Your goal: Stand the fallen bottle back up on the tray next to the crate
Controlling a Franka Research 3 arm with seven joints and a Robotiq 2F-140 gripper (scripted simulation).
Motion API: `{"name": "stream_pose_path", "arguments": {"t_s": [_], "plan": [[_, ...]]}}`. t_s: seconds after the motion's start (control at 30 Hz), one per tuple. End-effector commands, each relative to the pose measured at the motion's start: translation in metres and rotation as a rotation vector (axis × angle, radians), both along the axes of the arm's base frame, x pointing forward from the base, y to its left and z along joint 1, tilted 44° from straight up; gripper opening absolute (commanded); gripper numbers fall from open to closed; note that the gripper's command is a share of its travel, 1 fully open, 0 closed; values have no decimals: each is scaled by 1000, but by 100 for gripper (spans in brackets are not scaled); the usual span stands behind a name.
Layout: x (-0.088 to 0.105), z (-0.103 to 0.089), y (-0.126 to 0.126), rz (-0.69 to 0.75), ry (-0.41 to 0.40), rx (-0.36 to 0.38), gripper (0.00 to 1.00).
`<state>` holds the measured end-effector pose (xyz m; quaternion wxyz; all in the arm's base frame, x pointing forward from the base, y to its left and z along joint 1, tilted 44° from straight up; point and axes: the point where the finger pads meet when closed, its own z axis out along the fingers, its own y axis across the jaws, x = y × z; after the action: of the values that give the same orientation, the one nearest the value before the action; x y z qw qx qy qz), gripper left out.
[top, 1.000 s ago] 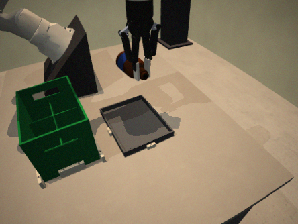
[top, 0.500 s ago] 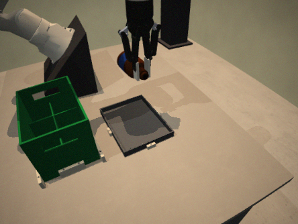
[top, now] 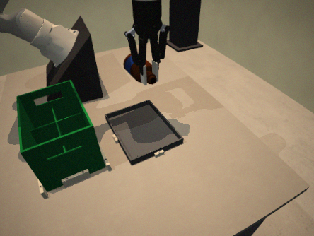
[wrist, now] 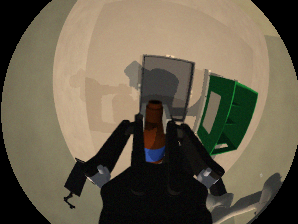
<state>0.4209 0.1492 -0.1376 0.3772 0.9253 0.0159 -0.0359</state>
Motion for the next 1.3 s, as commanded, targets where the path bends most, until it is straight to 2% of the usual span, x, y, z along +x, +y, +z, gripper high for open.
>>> {"name": "stream_pose_path", "arguments": {"t_s": [0.0, 0.37, 0.87, 1.27], "plan": [[0, 0, 3, -3, -4, 4, 0], [0, 0, 2, -19, -20, 3, 0], [0, 0, 2, -167, -165, -8, 0], [0, 0, 3, -190, -187, -10, 0]]}}
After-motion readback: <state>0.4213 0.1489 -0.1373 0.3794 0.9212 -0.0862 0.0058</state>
